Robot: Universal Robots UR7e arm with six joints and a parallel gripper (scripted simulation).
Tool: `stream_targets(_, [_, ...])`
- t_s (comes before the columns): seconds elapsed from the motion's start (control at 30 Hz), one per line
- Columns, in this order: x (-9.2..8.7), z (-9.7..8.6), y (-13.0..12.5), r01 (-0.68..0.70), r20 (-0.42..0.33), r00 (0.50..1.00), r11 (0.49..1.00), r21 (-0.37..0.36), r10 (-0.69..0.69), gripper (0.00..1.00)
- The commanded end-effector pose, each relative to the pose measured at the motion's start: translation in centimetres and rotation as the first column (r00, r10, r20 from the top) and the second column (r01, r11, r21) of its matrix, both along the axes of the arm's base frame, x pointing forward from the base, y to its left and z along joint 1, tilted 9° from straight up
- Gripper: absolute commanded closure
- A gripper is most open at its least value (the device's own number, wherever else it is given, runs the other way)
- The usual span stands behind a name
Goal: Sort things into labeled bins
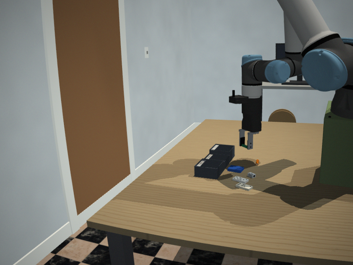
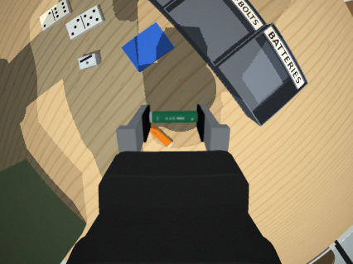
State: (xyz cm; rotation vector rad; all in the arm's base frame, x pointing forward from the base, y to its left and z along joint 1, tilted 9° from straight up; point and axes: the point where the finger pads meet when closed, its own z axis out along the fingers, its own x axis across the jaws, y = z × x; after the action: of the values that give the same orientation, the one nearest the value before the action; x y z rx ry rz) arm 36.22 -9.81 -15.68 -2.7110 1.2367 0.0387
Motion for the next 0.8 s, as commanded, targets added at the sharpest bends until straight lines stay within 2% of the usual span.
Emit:
stream_targets(0.0, [2.1,0.0,-1.2,0.0,0.001,1.0,1.0,-0.002,0.0,0.2])
stream_targets(0.03, [2.1,0.0,-1.2,0.0,0.001,1.0,1.0,-0.002,0.0,0.2])
stream_targets(0.13, [3.6,-0.1,-2.1,0.147,-0.022,0.989,0.989,0.003,-0.147,0.2])
stream_targets(0.3, [6.3,-0.2,-3.6,0.282,-0.041,0.959,0.959,0.006,-0.281,0.2])
stream_targets(0.37, [6.3,-0.2,-3.6,0.282,-0.041,0.959,0.959,0.006,-0.281,0.2])
stream_targets(0.4, [6.8,-0.2,-3.9,0.353,-0.052,0.934,0.935,0.006,-0.353,0.2])
stream_targets(0.53, [8.9,-0.3,-5.1,0.443,-0.065,0.895,0.896,0.006,-0.442,0.2])
stream_targets(0.77, [9.2,-0.4,-5.3,0.603,-0.093,0.795,0.798,0.001,-0.6,0.2])
